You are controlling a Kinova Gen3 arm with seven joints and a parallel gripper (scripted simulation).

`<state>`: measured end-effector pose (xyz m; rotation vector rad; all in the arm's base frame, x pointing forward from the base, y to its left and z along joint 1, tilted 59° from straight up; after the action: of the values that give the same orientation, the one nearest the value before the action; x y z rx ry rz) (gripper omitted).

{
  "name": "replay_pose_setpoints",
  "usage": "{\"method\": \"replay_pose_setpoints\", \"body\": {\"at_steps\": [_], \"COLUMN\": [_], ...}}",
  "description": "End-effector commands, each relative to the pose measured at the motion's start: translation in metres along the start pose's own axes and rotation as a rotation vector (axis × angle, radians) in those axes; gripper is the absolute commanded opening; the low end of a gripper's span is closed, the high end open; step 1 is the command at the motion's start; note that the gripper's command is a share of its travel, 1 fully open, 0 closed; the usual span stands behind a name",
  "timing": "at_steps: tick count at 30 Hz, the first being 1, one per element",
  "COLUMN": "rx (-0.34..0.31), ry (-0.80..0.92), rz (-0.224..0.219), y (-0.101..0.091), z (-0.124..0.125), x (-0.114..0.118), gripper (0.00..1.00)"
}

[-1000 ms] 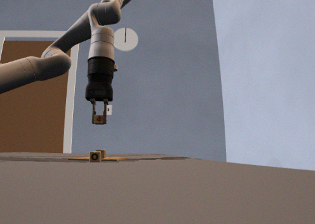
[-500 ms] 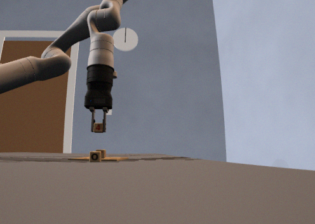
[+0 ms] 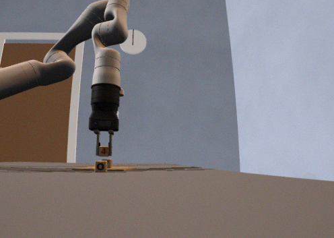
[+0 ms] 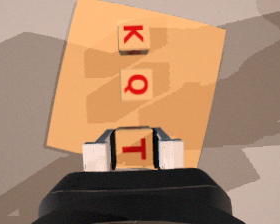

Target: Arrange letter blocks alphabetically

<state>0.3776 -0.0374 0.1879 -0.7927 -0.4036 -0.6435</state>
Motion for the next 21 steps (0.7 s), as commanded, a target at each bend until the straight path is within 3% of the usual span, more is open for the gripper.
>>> {"method": "replay_pose_setpoints", "body": {"at_steps": [1, 21], "rx": [0.012, 0.011], "ry": [-0.003, -0.003], "rz": [-0.002, -0.003], "y": [0.008, 0.027], "z": [0.004, 0.003], "x": [-0.003, -0.003], "gripper": [0.49, 0.49]}}
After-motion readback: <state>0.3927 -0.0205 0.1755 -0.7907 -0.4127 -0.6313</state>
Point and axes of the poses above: the point where the finger pads meet when closed, its own y axis out along the fingers, its own x axis across the jaws, z = x × y, the point moved 3 cm from there along -y, back along the fingers, and after that the axes turned 14 degrees about y, right-handed, at the moved point
